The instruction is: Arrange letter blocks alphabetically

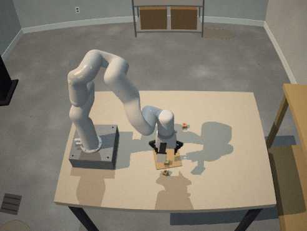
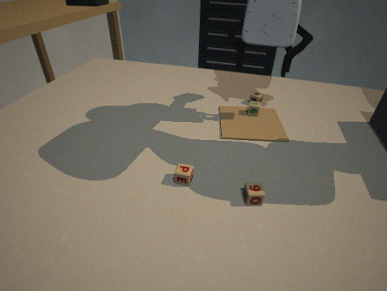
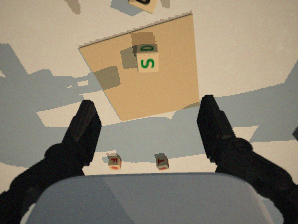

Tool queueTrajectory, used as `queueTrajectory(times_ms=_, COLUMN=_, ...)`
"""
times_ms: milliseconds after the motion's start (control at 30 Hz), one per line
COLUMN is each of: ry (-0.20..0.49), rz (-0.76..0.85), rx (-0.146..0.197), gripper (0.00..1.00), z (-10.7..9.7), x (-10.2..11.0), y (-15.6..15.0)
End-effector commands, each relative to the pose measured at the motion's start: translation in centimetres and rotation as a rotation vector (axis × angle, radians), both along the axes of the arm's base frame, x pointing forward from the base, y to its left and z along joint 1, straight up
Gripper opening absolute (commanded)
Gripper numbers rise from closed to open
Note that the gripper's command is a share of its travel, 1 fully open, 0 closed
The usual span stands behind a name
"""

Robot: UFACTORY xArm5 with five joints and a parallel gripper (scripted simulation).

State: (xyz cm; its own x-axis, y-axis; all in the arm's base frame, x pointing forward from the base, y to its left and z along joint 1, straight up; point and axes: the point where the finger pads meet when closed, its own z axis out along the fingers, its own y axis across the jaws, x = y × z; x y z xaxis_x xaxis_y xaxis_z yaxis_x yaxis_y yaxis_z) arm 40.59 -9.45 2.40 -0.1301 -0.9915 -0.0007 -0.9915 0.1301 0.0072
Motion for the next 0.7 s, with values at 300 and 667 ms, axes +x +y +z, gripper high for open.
queueTrajectory(times_ms=300, ry=-0.004, rz=0.191, rx=0.000, gripper=1.00, z=0.1, x=1.3, y=1.0)
queueTrajectory(times_ms=667, ry=-0.004, rz=0.458, rx=0.001, gripper=1.00, z=0.1, x=2.8, y=2.7)
